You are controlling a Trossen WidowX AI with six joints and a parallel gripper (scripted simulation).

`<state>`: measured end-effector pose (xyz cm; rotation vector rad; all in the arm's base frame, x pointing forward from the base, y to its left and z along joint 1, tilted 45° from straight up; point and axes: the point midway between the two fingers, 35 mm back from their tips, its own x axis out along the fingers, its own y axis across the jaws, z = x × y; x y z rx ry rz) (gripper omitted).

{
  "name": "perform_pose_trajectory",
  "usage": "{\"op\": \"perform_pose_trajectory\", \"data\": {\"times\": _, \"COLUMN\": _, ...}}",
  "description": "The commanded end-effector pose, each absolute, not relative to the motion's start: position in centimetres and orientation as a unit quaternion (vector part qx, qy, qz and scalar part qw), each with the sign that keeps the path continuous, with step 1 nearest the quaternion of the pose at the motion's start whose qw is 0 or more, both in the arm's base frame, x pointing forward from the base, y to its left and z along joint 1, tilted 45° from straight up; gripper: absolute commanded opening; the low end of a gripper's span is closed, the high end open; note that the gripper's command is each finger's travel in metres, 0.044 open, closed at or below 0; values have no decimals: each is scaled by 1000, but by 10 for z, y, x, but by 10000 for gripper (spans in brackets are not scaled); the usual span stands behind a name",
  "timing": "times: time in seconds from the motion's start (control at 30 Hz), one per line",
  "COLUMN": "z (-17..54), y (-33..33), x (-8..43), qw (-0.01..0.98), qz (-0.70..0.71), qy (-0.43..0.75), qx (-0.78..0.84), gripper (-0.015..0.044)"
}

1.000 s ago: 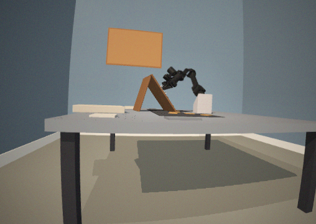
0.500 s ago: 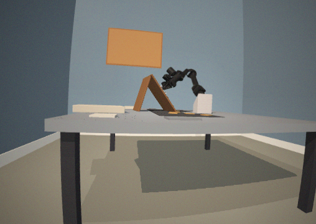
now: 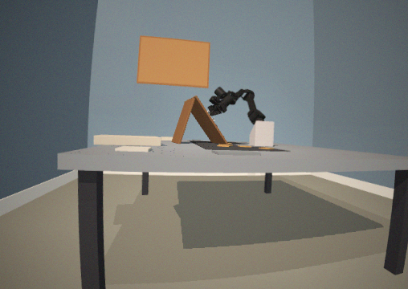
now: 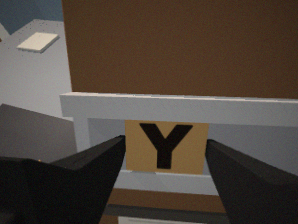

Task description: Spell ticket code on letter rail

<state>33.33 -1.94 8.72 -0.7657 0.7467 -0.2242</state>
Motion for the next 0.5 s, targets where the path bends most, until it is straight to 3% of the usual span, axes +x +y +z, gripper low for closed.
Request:
{"op": "perform_pose_trajectory", "data": {"times": 0.0, "z": 93, "y": -21, "x": 335, "qw": 856, "qz": -106, "qy": 351, "qx": -364, "gripper": 0}}
{"op": "perform_pose_trajectory", "data": {"times": 0.47, "z": 99, "y": -28, "x": 335, "qw": 856, "qz": -106, "qy": 351, "qx": -364, "gripper": 0}}
